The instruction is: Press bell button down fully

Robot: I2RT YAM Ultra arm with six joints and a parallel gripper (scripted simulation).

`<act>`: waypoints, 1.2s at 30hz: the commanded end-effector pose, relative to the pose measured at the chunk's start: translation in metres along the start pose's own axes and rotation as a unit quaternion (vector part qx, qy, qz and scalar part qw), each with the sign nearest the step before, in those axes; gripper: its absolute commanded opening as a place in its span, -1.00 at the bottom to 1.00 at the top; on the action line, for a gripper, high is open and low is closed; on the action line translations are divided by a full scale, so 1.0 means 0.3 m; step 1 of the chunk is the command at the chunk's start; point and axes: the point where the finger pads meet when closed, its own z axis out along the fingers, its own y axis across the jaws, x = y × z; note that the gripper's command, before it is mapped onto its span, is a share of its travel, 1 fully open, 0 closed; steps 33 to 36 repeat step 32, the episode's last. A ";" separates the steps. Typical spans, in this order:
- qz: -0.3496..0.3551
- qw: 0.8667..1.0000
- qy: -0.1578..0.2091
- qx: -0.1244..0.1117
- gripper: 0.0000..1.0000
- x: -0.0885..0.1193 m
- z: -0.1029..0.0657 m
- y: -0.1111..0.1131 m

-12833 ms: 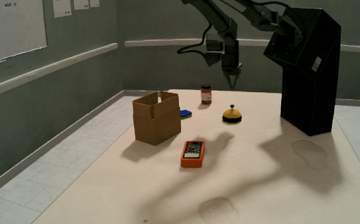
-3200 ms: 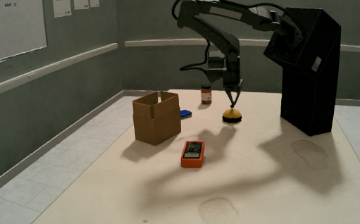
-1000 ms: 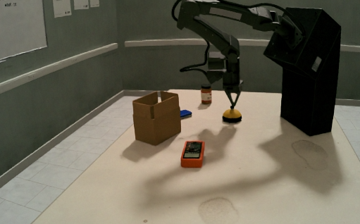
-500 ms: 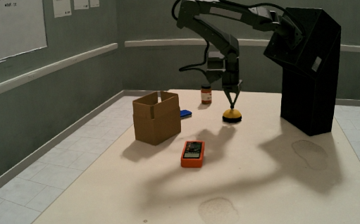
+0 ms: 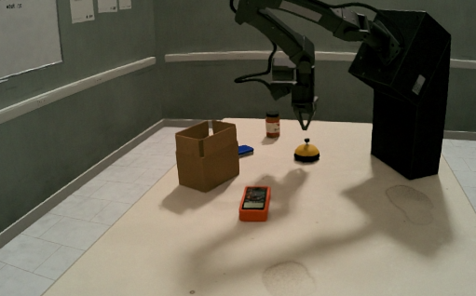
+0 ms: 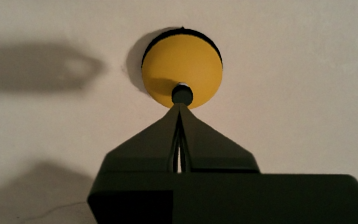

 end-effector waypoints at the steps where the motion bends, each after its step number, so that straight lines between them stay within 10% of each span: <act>1: 0.008 1.000 0.012 0.003 -1.00 0.034 -0.048 -0.011; 36: 0.008 1.000 0.011 0.003 -1.00 0.034 -0.140 -0.009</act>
